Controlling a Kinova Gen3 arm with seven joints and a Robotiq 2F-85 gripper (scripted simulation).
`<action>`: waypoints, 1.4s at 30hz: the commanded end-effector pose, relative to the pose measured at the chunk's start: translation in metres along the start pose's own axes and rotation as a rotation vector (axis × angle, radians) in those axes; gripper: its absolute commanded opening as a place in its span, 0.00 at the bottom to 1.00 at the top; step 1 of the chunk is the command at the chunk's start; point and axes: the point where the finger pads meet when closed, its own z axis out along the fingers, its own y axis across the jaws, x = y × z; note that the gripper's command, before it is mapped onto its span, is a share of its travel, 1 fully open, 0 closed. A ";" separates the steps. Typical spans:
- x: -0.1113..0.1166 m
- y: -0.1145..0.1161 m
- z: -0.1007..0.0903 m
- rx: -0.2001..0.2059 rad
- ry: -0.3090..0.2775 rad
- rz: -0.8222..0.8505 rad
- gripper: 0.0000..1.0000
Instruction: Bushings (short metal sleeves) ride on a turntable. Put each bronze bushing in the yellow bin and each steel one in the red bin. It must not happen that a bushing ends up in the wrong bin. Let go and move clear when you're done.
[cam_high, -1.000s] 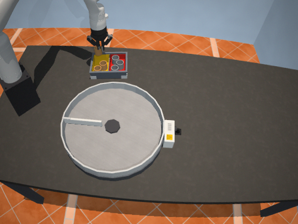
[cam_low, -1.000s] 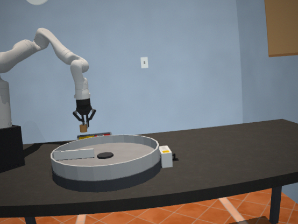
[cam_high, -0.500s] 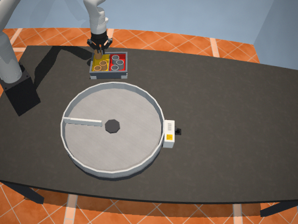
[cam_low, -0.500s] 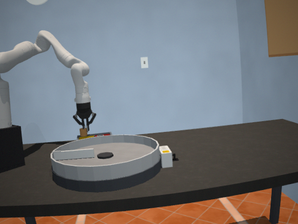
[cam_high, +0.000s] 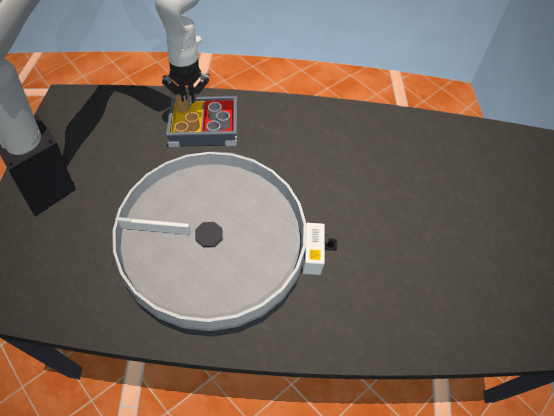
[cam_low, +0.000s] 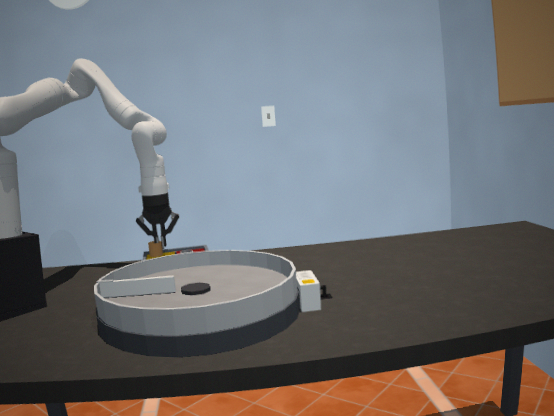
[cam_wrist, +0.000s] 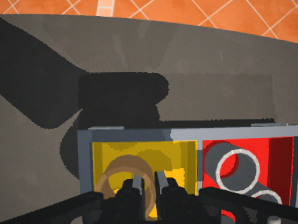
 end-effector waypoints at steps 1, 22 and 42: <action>-0.001 0.000 0.000 0.000 -0.001 0.001 0.00; -0.001 0.000 0.012 0.000 -0.001 0.001 0.00; -0.001 0.000 0.022 0.000 -0.001 0.001 0.00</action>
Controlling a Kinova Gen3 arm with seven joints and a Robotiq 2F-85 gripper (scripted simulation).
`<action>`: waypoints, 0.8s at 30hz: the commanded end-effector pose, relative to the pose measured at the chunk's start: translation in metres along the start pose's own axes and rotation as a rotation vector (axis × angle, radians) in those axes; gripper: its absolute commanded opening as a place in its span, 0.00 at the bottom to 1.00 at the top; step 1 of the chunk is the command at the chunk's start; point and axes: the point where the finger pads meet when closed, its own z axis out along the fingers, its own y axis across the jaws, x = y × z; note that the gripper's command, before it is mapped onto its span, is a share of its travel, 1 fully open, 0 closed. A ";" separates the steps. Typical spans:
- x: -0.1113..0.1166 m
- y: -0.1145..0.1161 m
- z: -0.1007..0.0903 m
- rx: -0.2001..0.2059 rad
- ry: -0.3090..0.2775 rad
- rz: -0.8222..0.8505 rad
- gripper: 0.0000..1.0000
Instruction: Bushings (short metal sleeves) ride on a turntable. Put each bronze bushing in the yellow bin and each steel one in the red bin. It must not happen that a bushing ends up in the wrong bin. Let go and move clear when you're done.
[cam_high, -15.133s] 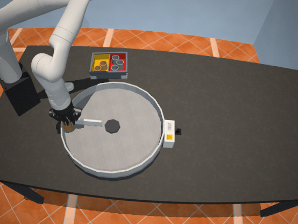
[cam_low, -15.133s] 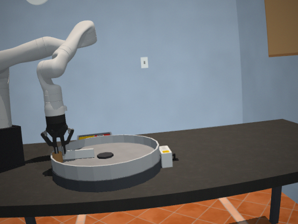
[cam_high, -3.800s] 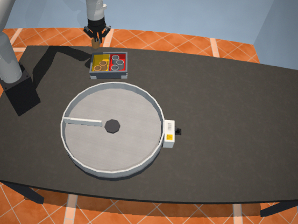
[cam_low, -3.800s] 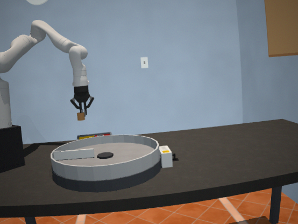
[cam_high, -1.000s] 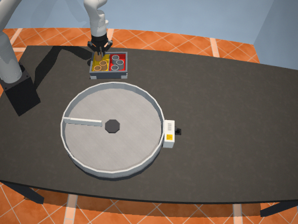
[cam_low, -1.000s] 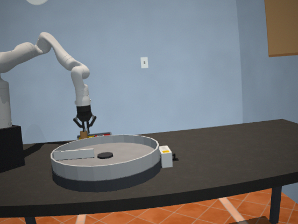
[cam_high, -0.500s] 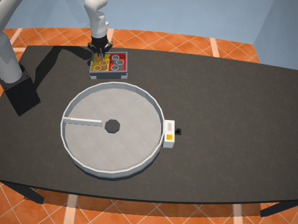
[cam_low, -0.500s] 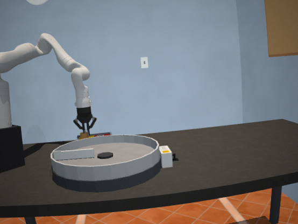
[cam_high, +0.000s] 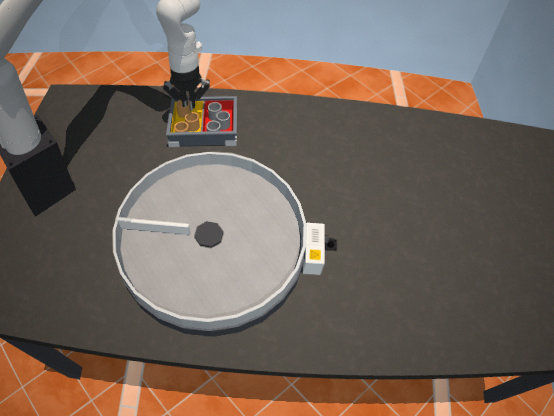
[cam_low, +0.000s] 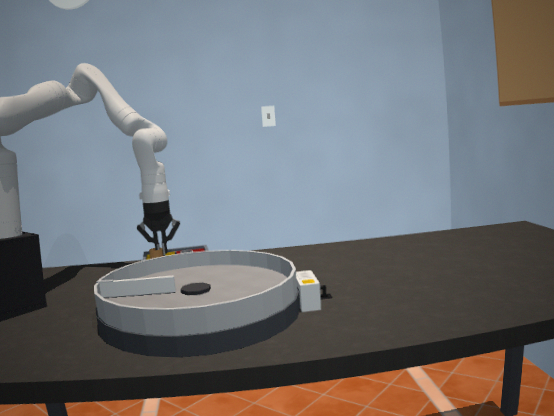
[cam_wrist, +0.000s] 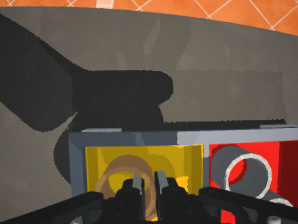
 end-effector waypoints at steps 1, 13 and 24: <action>-0.001 0.000 0.003 0.001 -0.001 0.001 0.00; -0.001 0.000 0.007 0.000 -0.001 0.000 0.00; -0.001 0.000 0.014 0.001 -0.001 0.000 0.00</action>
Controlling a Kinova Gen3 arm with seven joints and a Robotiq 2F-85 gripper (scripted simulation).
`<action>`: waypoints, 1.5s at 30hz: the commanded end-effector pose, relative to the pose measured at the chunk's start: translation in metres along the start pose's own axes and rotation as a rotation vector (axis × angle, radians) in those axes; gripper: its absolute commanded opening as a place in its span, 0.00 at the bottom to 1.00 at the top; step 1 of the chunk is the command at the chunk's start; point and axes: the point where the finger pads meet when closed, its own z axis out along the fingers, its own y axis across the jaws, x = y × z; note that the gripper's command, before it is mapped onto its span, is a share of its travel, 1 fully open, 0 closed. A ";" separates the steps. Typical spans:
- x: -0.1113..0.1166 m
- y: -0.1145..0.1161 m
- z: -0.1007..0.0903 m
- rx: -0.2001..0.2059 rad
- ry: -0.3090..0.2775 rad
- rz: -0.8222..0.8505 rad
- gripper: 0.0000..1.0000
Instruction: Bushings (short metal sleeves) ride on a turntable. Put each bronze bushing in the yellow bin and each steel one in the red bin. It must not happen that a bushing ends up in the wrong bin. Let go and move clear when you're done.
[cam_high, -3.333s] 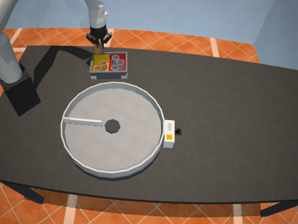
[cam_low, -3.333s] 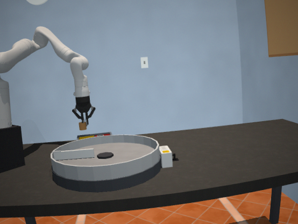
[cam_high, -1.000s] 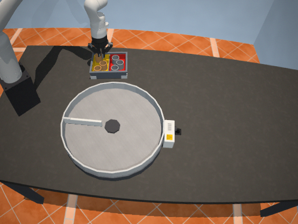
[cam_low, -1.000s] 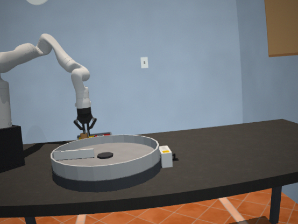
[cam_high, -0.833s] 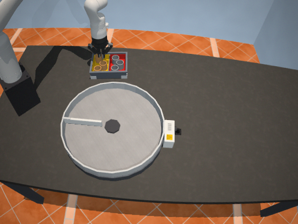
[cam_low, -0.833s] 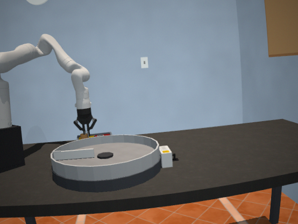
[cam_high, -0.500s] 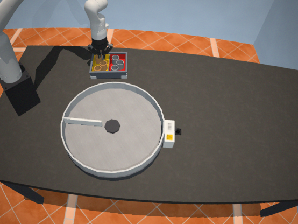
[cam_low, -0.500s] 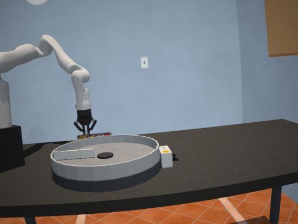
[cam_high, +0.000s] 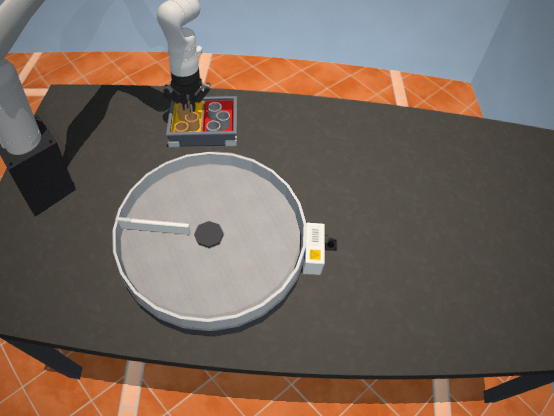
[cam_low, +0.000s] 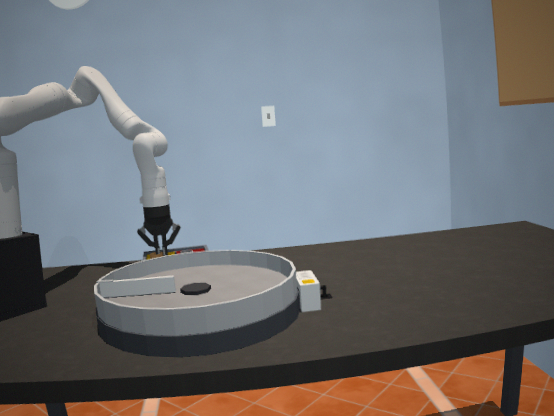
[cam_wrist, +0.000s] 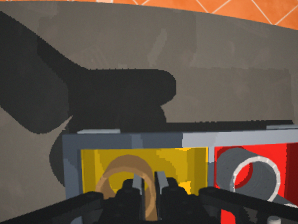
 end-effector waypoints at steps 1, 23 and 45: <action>-0.001 0.000 0.003 0.000 -0.001 0.000 0.00; -0.001 0.000 0.004 0.000 -0.001 0.000 0.19; 0.000 0.000 0.004 0.000 -0.001 0.000 0.19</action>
